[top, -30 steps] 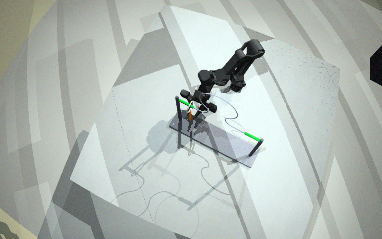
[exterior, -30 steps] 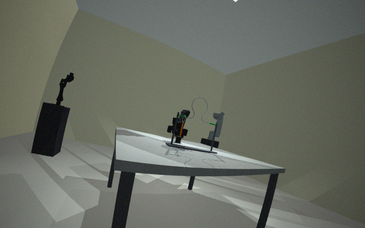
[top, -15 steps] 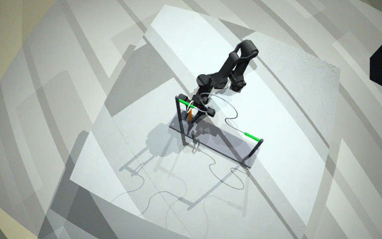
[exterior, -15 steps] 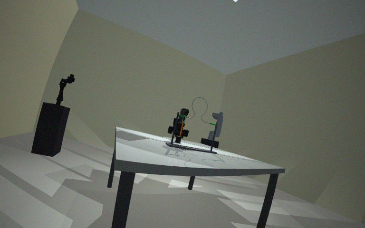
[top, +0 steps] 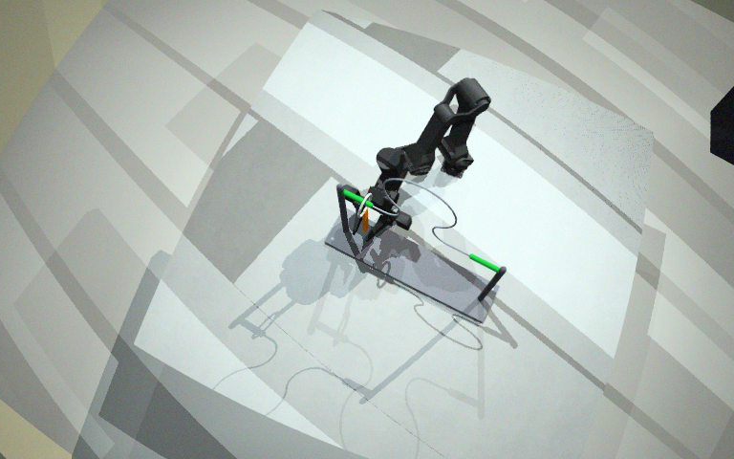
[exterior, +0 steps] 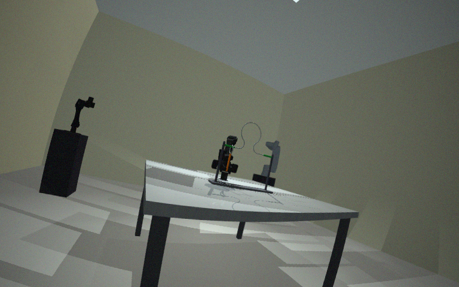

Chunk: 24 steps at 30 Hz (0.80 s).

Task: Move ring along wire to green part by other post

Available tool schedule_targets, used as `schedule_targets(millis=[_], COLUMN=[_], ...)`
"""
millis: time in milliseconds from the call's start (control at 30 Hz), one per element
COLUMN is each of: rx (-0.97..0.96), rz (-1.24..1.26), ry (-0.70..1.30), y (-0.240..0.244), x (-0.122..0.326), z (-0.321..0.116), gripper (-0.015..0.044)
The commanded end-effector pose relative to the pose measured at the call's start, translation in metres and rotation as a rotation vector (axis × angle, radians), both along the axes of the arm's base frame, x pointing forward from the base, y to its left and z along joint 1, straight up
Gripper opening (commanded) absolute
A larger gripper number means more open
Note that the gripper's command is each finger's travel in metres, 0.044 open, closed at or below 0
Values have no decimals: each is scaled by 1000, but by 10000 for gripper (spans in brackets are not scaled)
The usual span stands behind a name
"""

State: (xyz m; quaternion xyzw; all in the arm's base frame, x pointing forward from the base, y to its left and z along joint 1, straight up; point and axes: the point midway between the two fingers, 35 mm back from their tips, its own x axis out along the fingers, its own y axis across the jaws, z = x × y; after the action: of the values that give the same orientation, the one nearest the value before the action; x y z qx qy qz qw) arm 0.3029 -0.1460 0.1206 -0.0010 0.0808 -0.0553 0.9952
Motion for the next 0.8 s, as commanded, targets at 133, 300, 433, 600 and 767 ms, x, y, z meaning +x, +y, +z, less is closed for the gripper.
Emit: schedule_targets(millis=[133, 300, 433, 600, 767], rx=[0, 0, -1, -1, -1], rz=[-3, -3, 0, 0, 0], ry=[-3, -3, -1, -1, -1], y=[-1, -1, 0, 0, 0], x=[1, 1, 1, 1, 1], z=[1, 1, 0, 0, 0], gripper=[160, 160, 81, -50, -150])
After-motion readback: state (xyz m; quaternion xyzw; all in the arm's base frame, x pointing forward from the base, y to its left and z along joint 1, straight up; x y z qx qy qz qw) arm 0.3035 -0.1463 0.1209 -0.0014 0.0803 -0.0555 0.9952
